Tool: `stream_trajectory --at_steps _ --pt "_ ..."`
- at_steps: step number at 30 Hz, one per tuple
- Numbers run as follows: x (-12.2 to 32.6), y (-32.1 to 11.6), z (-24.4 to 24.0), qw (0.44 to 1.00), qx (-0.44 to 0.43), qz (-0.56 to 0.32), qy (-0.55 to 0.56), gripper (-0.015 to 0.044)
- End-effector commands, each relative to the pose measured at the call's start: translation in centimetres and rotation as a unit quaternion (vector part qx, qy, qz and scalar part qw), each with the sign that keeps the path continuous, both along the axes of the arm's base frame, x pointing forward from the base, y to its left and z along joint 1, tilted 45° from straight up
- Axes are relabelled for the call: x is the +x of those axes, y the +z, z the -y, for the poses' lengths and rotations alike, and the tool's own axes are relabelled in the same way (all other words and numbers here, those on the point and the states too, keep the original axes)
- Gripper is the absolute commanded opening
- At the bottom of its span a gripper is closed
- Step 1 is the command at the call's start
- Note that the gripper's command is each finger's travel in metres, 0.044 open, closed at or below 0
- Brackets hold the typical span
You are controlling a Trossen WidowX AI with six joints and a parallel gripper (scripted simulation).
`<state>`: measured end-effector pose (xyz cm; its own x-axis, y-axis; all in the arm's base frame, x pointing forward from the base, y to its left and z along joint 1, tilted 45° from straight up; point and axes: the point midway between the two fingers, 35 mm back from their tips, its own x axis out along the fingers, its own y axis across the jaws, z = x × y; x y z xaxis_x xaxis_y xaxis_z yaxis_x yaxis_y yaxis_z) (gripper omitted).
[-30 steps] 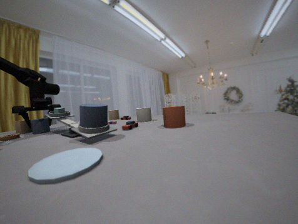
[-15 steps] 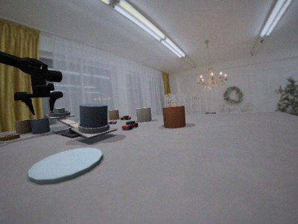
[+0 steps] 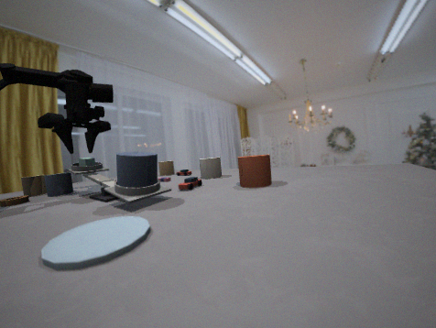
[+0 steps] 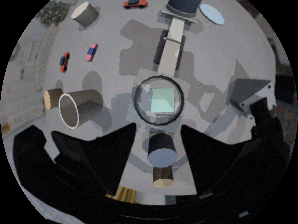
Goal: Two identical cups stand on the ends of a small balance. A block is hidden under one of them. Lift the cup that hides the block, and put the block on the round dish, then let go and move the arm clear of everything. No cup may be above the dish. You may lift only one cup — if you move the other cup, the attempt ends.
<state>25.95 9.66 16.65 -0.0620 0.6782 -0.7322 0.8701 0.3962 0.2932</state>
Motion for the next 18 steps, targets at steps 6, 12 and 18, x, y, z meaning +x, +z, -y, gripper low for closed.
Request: stream_trajectory --at_steps 6,12,18 --pt "1.2 -0.9 2.7 0.999 0.018 0.012 0.024 0.026" --pt "1.1 -1.8 1.7 0.999 0.018 0.012 0.024 0.026" --pt "1.1 -2.3 1.3 0.999 0.018 0.012 0.024 0.026"
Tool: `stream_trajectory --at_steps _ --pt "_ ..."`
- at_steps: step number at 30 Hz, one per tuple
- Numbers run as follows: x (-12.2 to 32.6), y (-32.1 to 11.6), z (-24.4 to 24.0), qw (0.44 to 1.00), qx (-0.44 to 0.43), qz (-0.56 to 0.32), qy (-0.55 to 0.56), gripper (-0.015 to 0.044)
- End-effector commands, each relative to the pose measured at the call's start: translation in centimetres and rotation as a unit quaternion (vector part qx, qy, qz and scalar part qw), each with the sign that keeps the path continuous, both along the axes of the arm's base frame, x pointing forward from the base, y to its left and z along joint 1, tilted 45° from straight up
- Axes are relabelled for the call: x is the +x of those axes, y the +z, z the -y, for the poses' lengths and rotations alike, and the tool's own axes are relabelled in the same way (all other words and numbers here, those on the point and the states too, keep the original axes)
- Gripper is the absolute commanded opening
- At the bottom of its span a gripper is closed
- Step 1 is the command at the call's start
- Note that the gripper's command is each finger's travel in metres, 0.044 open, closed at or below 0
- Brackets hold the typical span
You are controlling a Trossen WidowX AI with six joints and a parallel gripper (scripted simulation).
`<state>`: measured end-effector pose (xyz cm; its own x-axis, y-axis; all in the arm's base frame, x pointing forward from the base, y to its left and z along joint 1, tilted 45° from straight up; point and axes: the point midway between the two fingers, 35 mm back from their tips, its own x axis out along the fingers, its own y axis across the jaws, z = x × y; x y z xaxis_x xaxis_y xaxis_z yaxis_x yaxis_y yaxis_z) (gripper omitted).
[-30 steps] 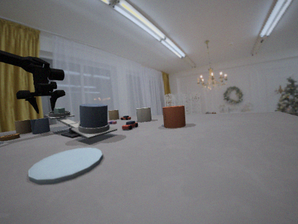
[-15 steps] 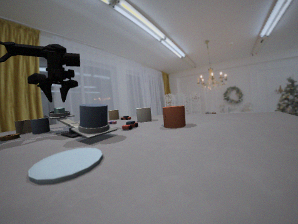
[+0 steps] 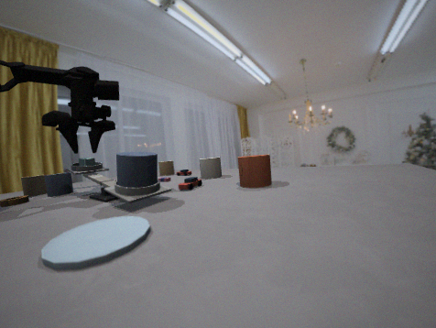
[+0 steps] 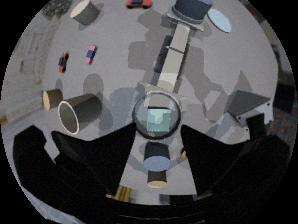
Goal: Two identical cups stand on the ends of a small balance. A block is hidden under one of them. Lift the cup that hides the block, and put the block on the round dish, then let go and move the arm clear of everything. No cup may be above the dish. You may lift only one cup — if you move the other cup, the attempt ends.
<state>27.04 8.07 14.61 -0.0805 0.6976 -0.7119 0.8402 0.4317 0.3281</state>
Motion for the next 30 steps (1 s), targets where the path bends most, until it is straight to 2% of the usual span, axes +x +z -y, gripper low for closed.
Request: stream_trajectory --at_steps 1,21,25,30 --pt "0.0 -0.4 -0.4 1.0 0.002 -0.001 -0.002 0.026" --pt "-0.3 -2.5 -2.5 1.0 0.003 0.0 -0.002 0.026" --pt "-0.3 -2.5 -2.5 1.0 0.003 0.0 -0.002 0.0155" --pt "-0.3 -2.5 -2.5 1.0 0.003 0.0 -0.002 0.0122"
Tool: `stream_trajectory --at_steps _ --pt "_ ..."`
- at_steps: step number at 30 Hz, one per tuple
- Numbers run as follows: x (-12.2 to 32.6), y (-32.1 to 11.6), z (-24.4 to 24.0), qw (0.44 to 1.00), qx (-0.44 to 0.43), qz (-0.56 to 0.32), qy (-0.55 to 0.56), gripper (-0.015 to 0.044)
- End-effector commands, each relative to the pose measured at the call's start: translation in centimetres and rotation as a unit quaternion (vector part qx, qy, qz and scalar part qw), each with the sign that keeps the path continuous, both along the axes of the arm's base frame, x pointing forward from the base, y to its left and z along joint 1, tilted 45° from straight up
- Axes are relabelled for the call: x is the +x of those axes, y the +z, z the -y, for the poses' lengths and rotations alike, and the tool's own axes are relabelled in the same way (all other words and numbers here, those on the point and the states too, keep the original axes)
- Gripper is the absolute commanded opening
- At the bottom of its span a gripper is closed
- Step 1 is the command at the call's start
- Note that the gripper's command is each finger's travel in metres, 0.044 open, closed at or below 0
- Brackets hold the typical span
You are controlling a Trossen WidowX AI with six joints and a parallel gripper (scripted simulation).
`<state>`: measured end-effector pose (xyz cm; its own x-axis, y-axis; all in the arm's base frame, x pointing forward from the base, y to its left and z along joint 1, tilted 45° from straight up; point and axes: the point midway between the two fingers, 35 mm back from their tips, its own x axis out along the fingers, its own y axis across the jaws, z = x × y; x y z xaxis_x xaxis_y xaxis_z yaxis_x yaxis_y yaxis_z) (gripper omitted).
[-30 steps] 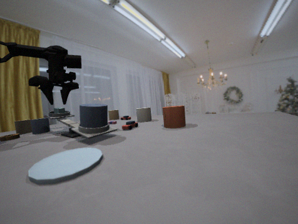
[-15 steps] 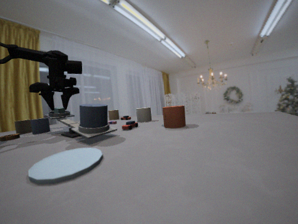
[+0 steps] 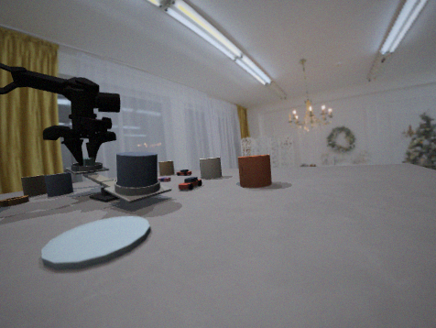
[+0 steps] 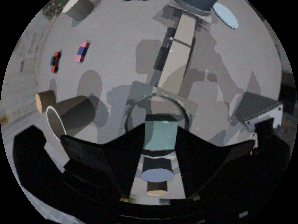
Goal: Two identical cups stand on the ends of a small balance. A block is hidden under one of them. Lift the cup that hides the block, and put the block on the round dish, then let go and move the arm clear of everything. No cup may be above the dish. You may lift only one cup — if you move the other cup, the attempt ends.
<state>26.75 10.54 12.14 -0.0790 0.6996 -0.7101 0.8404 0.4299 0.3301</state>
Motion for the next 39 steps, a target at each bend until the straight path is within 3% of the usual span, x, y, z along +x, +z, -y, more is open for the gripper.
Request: stream_trajectory --at_steps 1,7,28,39 --pt "0.0 0.0 0.0 1.0 0.001 -0.001 -0.002 0.0115" --pt "0.6 0.4 0.9 1.0 0.002 0.006 -0.028 0.0" --pt "0.6 6.6 6.6 1.0 -0.004 0.012 -0.023 0.0" --pt "2.9 2.5 10.1 1.0 -0.017 0.014 -0.02 0.0"
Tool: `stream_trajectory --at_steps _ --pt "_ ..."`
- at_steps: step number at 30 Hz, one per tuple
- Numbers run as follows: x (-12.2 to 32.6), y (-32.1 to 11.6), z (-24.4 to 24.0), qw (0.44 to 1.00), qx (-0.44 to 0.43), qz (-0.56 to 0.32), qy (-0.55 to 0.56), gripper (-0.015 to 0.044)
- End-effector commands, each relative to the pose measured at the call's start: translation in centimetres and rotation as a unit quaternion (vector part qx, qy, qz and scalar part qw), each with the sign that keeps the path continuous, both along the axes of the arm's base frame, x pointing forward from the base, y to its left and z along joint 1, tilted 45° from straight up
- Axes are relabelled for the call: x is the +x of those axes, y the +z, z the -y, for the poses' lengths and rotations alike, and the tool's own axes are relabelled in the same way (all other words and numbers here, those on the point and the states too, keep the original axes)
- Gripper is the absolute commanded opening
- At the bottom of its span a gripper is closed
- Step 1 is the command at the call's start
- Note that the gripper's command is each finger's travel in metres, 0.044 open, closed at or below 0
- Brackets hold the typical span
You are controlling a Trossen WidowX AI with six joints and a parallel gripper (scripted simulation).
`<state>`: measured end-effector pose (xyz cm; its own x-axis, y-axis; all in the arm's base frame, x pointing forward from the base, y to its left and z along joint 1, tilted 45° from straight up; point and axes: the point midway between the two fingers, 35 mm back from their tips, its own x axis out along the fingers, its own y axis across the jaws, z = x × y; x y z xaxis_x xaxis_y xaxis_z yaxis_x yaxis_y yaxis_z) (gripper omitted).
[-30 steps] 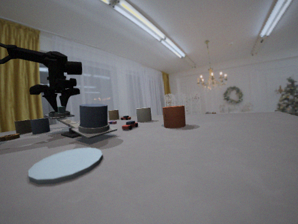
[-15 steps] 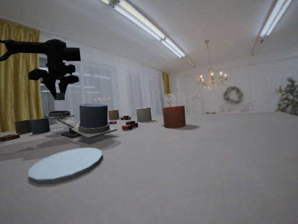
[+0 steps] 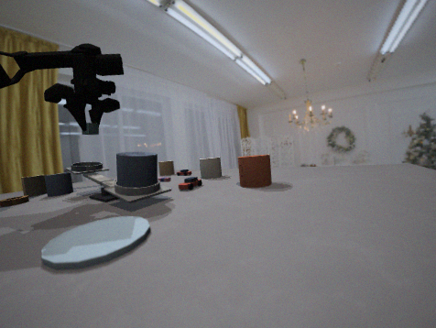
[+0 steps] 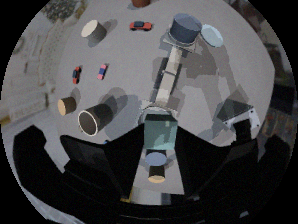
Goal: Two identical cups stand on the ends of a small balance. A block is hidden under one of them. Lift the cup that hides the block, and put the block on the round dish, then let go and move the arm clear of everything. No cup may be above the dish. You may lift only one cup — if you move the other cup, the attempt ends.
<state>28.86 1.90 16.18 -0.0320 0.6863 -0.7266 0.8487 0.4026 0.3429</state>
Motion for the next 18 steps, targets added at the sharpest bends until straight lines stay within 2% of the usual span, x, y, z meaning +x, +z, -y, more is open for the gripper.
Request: stream_trajectory --at_steps 1,18 --pt "1.0 -2.1 2.0 1.0 -0.008 0.001 0.001 0.0" --pt "2.7 -13.5 10.1 1.0 -0.016 -0.006 0.005 0.0"
